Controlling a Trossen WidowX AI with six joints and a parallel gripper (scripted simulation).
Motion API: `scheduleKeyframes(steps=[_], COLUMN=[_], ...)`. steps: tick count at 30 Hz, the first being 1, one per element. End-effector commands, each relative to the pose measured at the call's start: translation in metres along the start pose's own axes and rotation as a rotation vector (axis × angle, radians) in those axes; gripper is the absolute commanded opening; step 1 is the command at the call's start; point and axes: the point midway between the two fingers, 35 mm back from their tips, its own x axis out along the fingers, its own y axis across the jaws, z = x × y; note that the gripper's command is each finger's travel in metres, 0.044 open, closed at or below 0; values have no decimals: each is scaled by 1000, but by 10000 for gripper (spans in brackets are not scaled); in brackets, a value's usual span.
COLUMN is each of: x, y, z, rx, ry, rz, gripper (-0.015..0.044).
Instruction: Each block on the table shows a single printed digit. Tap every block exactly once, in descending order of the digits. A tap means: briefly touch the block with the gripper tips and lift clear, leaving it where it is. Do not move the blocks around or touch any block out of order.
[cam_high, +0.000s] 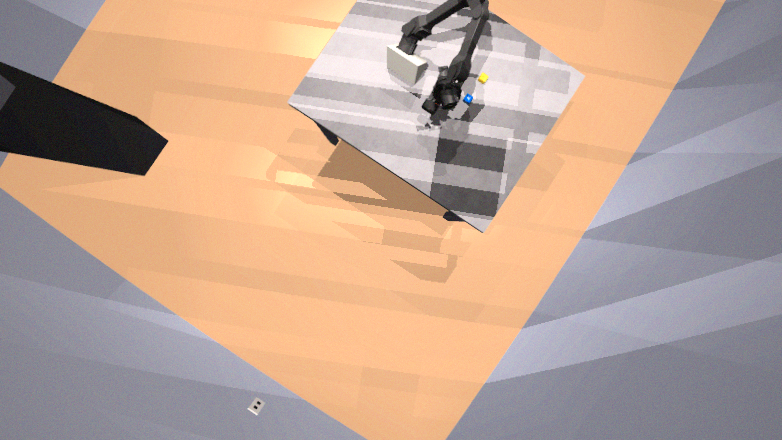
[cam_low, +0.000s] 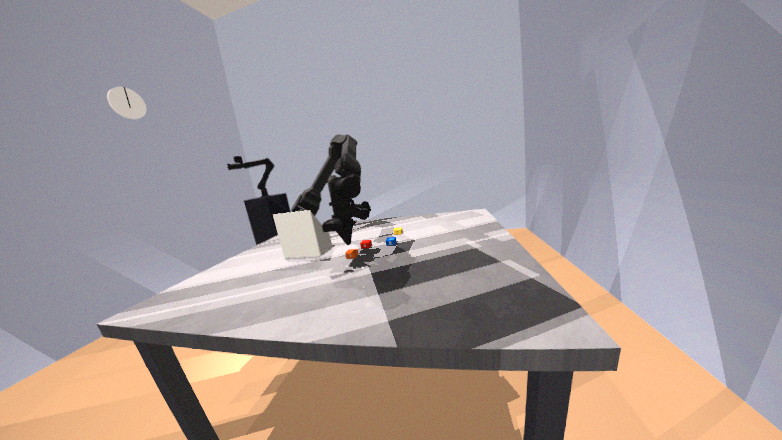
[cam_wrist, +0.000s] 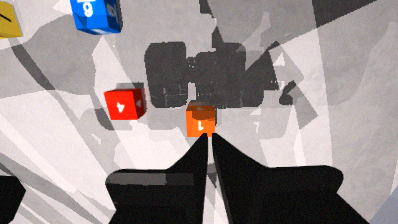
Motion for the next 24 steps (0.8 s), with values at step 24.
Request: scheduleKeyframes(steps=[24], x=[27], y=[0], z=[1], rx=[-1], ry=[-6], rz=[-1], gripper=[20])
